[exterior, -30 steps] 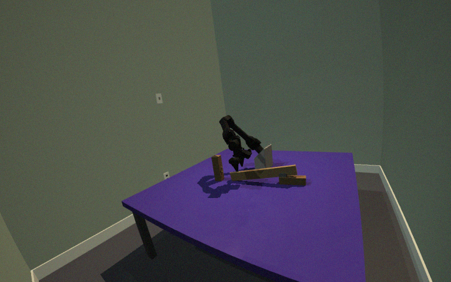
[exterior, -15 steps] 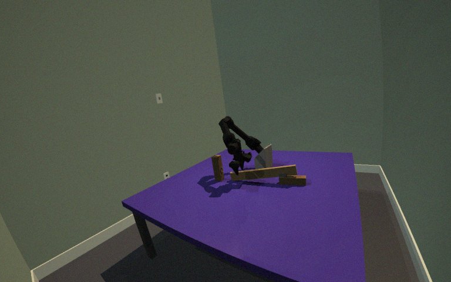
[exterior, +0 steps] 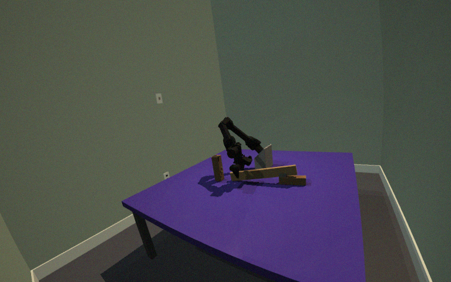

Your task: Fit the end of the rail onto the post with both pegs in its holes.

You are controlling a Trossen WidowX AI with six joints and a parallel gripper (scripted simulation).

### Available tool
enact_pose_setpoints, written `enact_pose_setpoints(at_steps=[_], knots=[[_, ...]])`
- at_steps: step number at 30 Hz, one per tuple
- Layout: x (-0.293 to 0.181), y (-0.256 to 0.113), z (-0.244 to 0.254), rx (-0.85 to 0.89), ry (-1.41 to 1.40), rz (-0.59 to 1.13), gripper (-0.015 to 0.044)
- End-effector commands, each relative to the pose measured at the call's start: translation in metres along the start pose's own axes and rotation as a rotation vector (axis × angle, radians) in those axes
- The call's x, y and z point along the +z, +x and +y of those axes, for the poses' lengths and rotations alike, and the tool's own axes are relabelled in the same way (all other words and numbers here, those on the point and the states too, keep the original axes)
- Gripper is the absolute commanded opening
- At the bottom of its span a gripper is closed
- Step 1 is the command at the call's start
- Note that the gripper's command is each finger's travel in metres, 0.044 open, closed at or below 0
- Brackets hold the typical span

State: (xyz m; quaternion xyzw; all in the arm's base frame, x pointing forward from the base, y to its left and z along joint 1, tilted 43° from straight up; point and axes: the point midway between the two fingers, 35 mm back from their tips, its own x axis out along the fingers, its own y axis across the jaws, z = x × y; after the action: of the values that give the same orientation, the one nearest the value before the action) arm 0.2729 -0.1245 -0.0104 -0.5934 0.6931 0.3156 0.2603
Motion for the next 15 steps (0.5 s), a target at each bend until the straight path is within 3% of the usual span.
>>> enact_pose_setpoints(at_steps=[1,11,15], knots=[[0.000,0.009,0.002,0.008,-0.007,0.005,0.0440],[-0.001,0.022,0.004,0.009,-0.006,0.007,0.0440],[-0.001,0.022,0.004,0.009,-0.006,0.007,0.0335]])
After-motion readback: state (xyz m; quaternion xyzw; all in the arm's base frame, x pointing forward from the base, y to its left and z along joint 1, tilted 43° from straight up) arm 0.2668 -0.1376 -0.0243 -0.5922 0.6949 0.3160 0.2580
